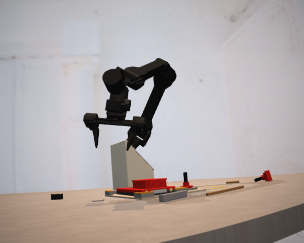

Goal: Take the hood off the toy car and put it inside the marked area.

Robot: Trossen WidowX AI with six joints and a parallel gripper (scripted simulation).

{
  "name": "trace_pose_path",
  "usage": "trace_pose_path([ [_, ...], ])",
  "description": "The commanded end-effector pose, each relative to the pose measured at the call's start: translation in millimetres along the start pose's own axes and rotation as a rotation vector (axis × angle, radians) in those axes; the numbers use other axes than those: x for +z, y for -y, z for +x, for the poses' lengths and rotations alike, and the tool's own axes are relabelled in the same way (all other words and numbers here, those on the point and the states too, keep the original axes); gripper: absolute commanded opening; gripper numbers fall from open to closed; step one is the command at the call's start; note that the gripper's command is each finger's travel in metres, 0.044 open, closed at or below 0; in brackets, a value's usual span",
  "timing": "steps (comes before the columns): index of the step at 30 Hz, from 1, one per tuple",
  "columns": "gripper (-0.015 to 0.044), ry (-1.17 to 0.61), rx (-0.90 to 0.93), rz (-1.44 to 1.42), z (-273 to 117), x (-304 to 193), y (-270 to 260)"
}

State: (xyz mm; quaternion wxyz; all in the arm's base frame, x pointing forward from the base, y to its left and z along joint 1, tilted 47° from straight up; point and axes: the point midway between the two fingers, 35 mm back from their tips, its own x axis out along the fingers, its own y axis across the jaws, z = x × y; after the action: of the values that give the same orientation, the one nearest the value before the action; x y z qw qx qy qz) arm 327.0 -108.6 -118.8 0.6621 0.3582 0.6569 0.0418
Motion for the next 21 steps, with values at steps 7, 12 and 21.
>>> trace_pose_path([
  [7, 0.044, -0.209, 0.212, -0.445, 19.5, -24.0, -97.5],
  [12, 0.044, -0.212, 0.216, -0.451, 19.3, -25.4, -100.4],
  [21, 0.044, -0.212, 0.215, -0.451, 22.6, -26.0, -100.9],
])
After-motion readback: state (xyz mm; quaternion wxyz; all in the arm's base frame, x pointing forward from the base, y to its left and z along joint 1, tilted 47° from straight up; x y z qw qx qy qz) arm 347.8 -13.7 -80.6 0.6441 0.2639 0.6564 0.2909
